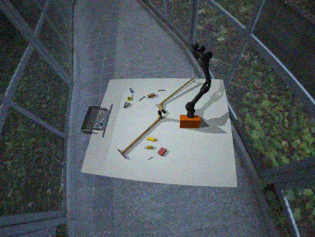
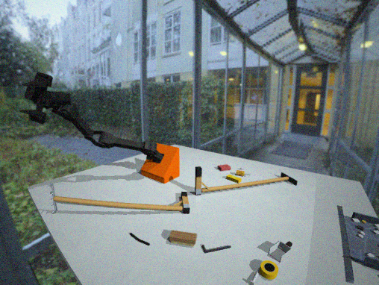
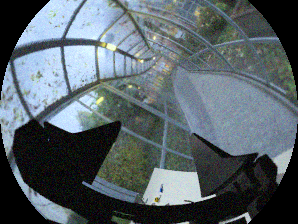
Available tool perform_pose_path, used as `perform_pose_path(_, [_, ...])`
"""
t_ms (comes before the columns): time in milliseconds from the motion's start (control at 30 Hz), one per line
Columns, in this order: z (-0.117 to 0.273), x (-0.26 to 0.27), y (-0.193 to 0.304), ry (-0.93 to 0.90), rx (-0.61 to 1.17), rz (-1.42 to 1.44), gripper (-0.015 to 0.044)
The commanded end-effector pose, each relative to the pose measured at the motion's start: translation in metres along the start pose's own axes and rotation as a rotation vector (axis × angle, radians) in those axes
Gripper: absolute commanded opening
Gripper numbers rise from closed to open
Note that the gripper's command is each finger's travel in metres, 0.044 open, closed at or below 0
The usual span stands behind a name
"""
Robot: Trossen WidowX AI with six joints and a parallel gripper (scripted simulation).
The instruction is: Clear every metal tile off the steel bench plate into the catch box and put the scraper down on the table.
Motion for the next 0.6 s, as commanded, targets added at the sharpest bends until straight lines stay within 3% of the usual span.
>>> perform_pose_path(0, [0.009, -0.017, -0.019, 0.032, -0.048, -0.014, 0.044])
perform_pose_path(567, [0.066, -0.09, -0.095, 0.18, -0.251, -0.08, 0.044])
Point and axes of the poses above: the point midway between the two fingers, 35 mm back from their tips, its own z axis back along the fingers, its own x axis across the jaws, y = z × x, the point moved 3 cm from there along z, back along the fingers, and after that the axes turned 6 degrees about z, right-handed, at the moved point
